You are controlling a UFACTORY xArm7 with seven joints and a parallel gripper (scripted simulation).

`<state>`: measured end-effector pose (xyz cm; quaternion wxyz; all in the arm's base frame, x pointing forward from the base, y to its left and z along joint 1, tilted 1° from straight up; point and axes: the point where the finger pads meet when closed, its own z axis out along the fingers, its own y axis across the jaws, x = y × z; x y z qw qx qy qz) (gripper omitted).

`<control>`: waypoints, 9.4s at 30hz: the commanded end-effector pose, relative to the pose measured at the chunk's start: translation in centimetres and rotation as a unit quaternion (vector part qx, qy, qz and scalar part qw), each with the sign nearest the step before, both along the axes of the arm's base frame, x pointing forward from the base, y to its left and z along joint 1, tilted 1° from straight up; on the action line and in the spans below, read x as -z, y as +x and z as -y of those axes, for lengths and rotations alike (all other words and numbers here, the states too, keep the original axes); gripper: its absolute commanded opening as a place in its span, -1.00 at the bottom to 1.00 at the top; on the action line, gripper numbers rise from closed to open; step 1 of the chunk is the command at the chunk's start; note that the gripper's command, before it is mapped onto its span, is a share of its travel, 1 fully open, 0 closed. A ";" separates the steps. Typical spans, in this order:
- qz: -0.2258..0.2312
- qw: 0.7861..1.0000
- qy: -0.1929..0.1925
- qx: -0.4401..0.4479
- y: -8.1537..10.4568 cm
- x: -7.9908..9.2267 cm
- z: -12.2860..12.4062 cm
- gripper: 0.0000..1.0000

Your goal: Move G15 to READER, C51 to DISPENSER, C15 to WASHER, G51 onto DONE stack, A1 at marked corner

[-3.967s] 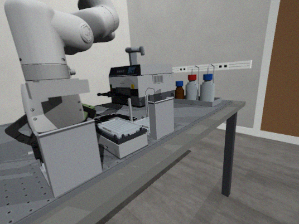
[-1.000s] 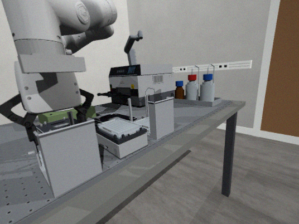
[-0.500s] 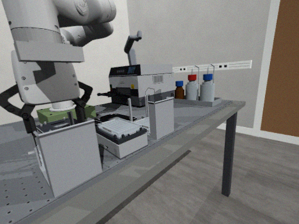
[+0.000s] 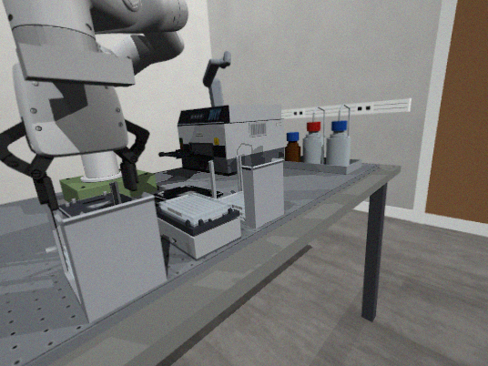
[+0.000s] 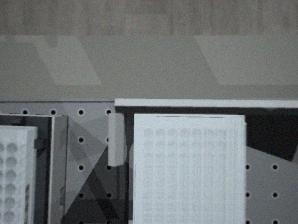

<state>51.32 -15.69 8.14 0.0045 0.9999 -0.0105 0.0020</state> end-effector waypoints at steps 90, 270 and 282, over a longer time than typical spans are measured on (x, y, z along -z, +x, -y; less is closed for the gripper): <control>0.002 1.000 -0.001 0.005 -0.1 -8.9 -3.0 1.00; 0.002 1.000 0.000 0.014 -0.4 2.0 -15.5 1.00; 0.002 1.000 0.000 0.014 -0.4 3.1 -15.4 1.00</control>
